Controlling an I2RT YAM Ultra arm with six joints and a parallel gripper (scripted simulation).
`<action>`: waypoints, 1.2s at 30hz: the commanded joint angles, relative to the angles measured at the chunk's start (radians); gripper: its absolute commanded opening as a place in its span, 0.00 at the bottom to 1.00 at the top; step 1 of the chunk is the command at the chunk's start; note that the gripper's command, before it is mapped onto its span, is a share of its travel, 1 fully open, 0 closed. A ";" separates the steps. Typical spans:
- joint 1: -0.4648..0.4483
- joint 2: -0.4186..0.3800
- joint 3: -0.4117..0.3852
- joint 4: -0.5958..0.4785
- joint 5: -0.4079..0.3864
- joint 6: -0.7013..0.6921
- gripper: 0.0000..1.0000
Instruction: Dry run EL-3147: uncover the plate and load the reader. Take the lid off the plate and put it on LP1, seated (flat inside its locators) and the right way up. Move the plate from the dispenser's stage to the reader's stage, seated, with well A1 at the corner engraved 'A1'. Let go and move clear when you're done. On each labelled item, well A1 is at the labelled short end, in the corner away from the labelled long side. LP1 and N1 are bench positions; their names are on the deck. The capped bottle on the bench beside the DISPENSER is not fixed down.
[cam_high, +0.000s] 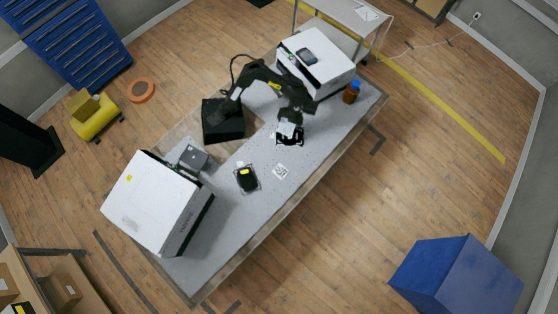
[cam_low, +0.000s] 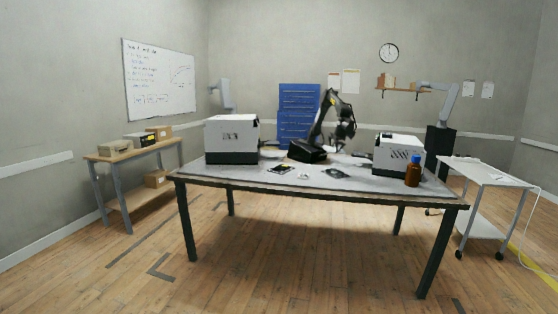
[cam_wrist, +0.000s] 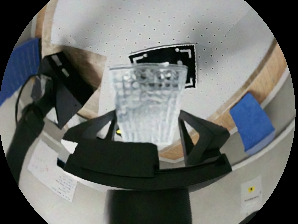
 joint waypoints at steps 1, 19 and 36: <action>-0.037 -0.023 0.013 -0.015 -0.015 -0.016 0.86; -0.168 -0.001 -0.007 -0.015 -0.030 -0.045 0.86; -0.292 0.020 0.011 -0.024 -0.044 -0.022 0.86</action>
